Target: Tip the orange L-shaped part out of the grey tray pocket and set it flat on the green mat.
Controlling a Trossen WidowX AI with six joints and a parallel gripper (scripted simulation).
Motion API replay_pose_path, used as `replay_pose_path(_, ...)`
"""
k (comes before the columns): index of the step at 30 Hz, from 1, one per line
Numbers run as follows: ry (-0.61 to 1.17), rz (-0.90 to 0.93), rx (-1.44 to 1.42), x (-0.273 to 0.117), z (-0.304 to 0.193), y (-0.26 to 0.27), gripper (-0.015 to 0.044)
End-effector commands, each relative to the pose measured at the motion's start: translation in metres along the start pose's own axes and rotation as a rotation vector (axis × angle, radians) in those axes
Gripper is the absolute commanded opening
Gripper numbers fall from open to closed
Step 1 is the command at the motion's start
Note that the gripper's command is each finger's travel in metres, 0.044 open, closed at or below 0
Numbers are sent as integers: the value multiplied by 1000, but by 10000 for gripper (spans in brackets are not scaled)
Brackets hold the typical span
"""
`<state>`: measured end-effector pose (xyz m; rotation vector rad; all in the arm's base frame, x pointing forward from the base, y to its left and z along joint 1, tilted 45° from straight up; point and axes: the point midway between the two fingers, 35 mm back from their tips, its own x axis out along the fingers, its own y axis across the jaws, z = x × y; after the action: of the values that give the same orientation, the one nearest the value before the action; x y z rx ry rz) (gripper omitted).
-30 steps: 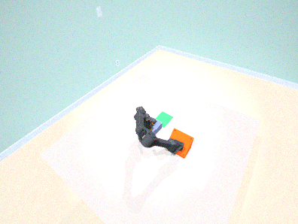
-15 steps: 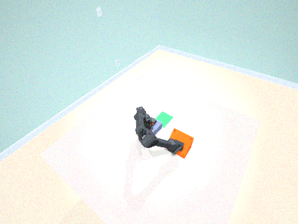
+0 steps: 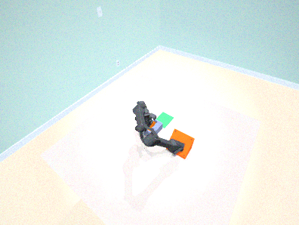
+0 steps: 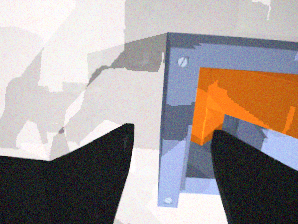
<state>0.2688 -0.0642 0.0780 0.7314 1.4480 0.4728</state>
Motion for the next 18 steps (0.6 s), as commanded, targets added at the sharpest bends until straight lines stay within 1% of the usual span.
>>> replay_pose_path(1,-9,-4,-6,-42,-1,-5,180)
replay_pose_path(3,-9,-3,-7,-49,-3,-6,180)
replay_pose_path(18,-21,-4,2,-46,-2,-6,180)
